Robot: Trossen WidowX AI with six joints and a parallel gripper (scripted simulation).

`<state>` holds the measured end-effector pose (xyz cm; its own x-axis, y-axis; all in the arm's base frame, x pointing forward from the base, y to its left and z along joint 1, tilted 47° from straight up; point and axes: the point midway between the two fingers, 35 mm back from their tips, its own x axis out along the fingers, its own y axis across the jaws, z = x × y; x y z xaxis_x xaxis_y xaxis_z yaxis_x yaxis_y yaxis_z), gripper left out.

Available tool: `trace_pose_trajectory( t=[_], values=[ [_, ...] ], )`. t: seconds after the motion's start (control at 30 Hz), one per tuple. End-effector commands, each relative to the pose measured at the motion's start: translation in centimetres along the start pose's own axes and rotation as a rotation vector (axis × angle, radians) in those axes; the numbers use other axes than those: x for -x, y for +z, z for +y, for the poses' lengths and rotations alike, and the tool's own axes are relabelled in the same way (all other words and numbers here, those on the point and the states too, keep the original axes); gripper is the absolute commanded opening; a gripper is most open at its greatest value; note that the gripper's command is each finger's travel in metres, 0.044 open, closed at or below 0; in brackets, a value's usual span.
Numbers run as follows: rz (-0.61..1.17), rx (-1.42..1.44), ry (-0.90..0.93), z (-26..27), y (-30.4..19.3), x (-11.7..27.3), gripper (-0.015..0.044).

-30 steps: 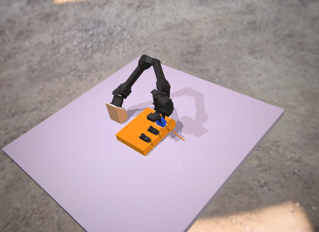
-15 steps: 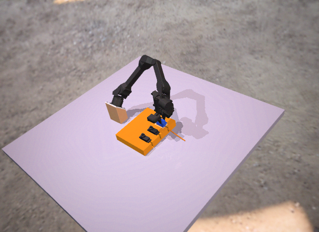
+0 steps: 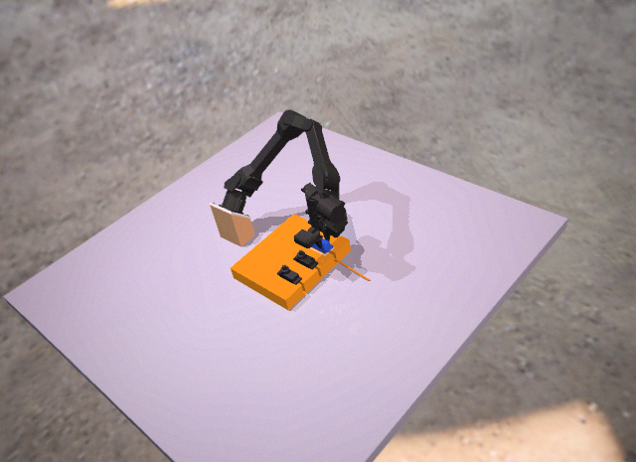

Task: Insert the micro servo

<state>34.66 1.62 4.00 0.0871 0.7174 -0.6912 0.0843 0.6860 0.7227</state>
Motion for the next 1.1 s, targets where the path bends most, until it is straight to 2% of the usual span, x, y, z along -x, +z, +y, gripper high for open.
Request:
trace_pose_trajectory(
  t=[0.0, 0.4, 0.63, 0.73, 0.83, 1.0, 1.07],
  values=[
    [0.003, -0.007, 0.006, 0.0, -0.2, -0.4, 0.0000],
    [0.003, -0.007, 0.006, 0.0, -0.2, -1.2, 0.0000],
    [0.003, -0.007, 0.006, -0.1, 0.0, -0.9, 0.0184],
    [0.002, -0.007, 0.005, -0.1, 0.0, -0.2, 0.0187],
    [0.003, -0.008, 0.004, -0.1, -0.3, 2.2, 0.0187],
    [0.003, -0.008, 0.004, -0.3, -0.5, 2.6, 0.0187],
    [-0.004, -0.017, 0.007, -0.4, -1.1, 2.9, 0.0240]
  ],
)
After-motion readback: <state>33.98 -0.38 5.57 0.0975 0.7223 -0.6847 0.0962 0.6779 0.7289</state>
